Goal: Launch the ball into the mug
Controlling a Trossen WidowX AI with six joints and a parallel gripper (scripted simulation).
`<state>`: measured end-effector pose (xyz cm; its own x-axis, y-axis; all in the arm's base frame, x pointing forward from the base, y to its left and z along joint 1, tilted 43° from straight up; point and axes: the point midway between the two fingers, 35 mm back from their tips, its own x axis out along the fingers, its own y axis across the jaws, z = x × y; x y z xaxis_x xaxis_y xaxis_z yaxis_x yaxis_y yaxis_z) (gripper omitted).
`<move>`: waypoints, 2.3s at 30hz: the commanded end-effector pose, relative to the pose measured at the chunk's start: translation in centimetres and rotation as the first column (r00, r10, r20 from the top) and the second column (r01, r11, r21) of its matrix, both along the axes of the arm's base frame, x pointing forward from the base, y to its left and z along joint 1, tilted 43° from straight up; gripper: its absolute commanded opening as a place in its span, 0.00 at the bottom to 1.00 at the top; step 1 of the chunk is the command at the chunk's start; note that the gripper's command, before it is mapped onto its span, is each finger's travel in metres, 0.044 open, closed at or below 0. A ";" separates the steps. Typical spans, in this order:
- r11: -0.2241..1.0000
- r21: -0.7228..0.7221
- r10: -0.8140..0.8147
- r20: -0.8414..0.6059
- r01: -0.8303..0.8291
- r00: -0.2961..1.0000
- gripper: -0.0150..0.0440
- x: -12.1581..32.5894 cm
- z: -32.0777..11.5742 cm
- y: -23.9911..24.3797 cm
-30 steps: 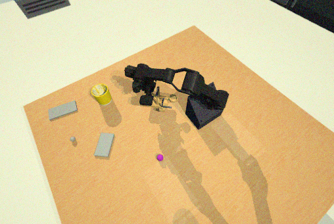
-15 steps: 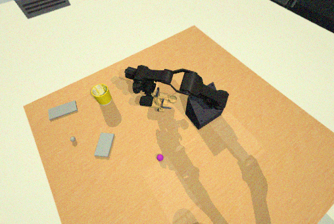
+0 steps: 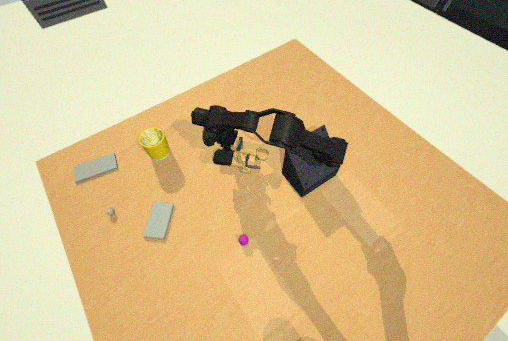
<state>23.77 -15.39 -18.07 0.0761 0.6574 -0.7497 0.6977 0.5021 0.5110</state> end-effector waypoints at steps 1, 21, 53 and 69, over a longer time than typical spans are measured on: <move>1.000 0.003 -0.007 0.003 0.007 1.000 0.25 0.1 -0.5 0.5; 1.000 0.000 0.000 0.000 0.000 1.000 0.79 0.0 -0.4 0.3; 1.000 0.002 -0.008 0.001 0.008 1.000 1.00 -0.5 3.2 -2.8; 1.000 0.002 -0.008 0.001 0.008 1.000 1.00 -0.2 1.4 -1.3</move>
<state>23.53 -17.42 -16.02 0.0835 0.6498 -0.7555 0.6979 0.5030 0.5098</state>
